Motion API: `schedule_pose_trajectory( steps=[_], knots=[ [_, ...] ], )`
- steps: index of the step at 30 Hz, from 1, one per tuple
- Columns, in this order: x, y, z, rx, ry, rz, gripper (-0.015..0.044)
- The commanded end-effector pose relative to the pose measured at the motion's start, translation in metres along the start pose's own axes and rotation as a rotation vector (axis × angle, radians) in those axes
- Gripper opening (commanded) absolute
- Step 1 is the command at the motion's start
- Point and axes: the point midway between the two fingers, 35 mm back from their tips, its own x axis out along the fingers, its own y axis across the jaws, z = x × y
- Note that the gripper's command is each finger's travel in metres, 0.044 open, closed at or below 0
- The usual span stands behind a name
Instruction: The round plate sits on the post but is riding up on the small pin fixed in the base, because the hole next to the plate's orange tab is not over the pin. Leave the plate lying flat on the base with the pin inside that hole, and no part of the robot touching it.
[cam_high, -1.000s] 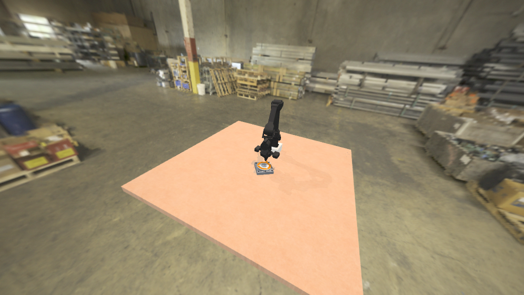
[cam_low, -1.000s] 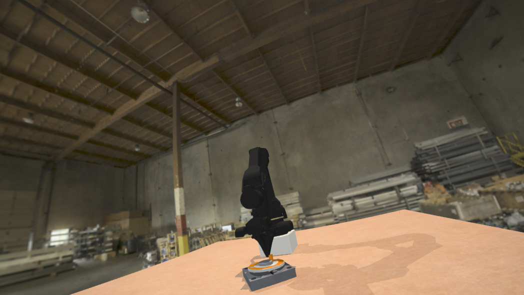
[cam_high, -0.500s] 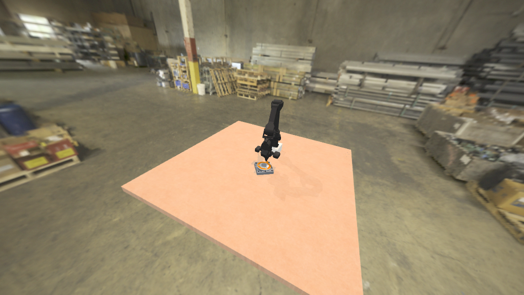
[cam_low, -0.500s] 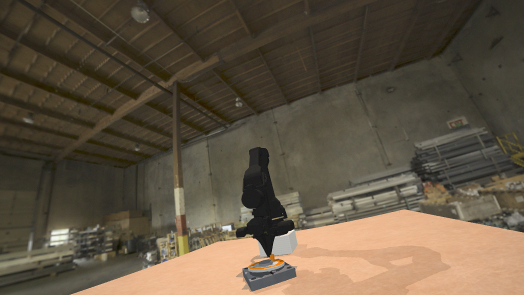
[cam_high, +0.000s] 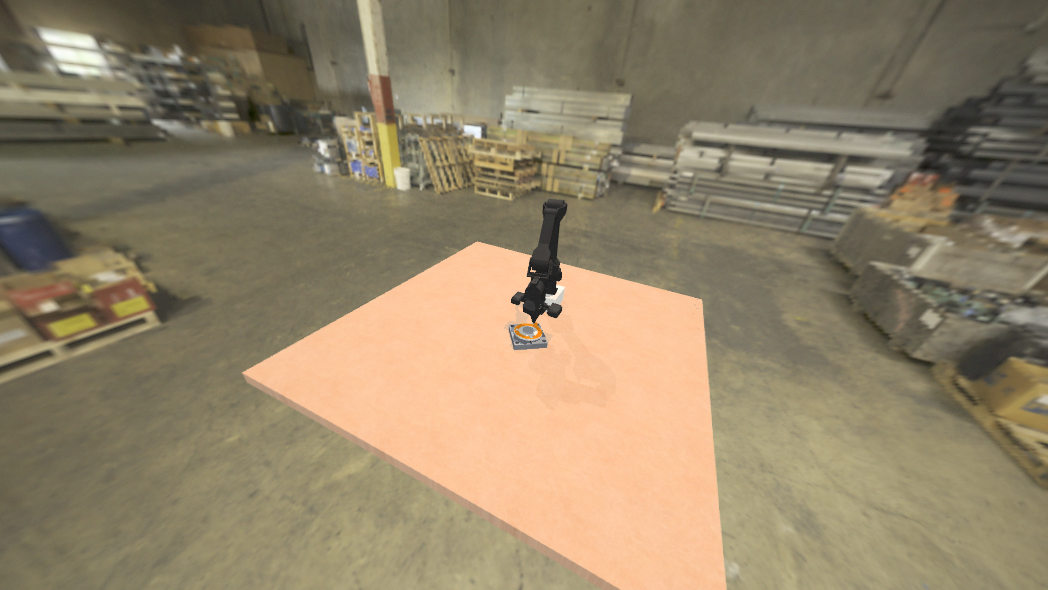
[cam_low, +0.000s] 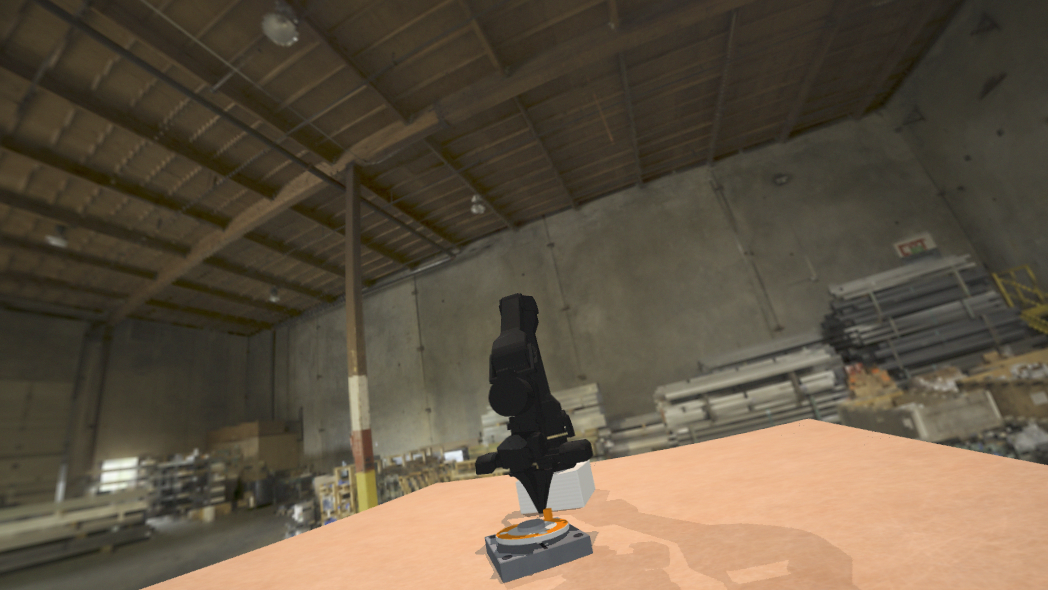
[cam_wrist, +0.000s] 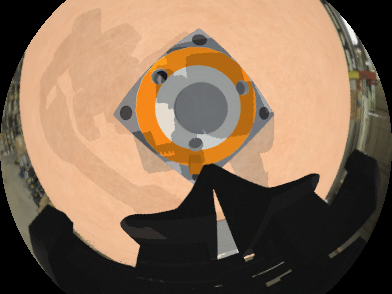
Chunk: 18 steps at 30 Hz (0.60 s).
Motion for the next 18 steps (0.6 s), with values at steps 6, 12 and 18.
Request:
schedule_pose_trajectory(
  steps=[6,12,18],
  knots=[
    [0.001,0.012,0.000,-0.006,0.006,0.019,0.0000],
    [0.001,0.018,0.002,-0.006,0.006,0.020,0.0000],
    [0.001,0.023,0.005,-0.006,0.006,0.020,0.0000]
  ],
)
